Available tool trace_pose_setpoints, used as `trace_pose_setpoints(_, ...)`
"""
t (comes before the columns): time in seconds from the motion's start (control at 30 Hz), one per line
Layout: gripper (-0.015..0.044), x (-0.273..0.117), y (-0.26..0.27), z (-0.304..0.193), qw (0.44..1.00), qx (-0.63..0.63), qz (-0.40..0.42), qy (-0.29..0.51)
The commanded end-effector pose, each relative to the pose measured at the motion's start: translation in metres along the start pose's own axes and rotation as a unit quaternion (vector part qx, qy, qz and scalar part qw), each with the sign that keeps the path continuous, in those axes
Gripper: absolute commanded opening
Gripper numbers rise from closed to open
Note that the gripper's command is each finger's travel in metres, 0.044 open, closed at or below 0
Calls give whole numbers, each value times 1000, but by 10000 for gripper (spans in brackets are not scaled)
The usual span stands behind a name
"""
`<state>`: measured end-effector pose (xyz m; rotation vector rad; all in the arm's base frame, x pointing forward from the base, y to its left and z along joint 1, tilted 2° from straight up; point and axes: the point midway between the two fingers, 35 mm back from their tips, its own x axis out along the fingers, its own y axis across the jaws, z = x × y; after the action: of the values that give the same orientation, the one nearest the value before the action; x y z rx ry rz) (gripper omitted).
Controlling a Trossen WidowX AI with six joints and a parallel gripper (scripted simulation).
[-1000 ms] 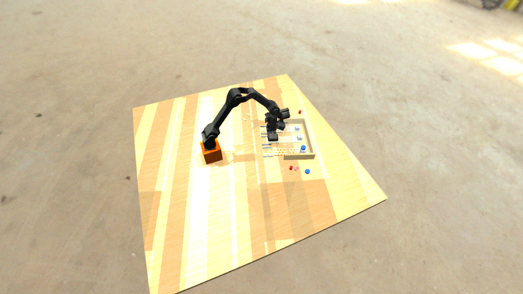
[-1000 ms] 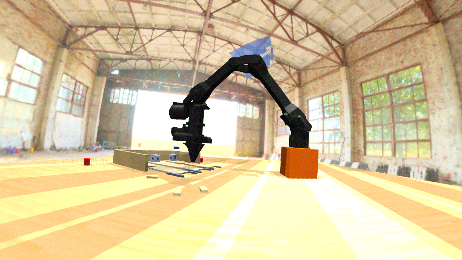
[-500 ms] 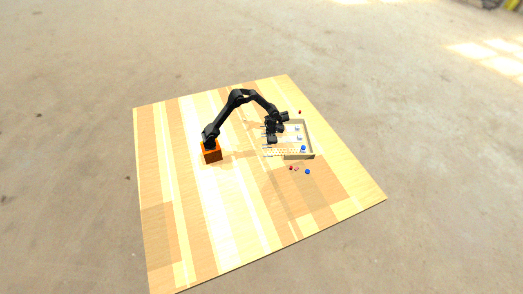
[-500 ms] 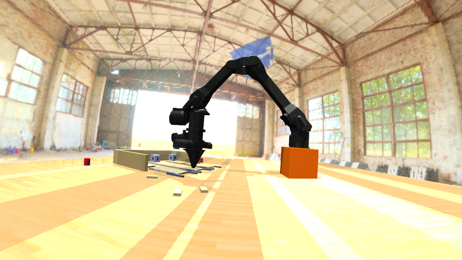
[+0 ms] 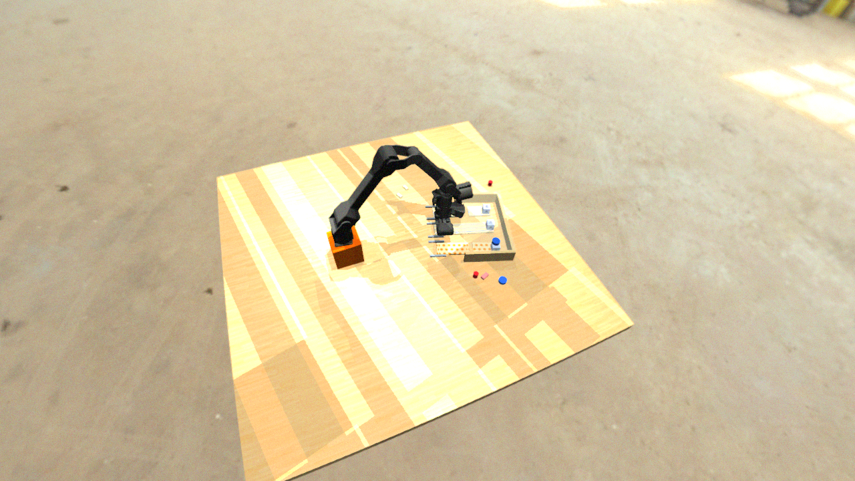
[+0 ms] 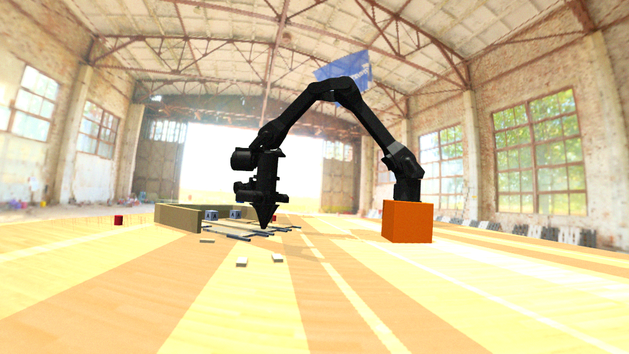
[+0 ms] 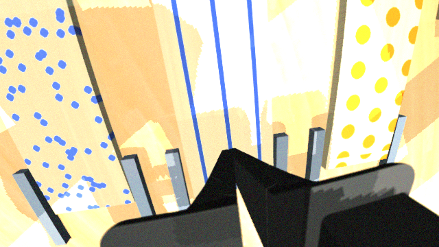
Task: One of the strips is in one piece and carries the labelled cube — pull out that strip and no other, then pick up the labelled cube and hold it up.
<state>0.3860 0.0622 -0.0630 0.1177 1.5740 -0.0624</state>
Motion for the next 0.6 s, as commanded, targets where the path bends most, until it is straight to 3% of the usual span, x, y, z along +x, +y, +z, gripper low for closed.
trace_pose_setpoints(0.0,0,1,-1,0,1000,2,-2,-1)
trace_pose_setpoints(0.57,0,2,-1,0,1000,2,-2,-1)
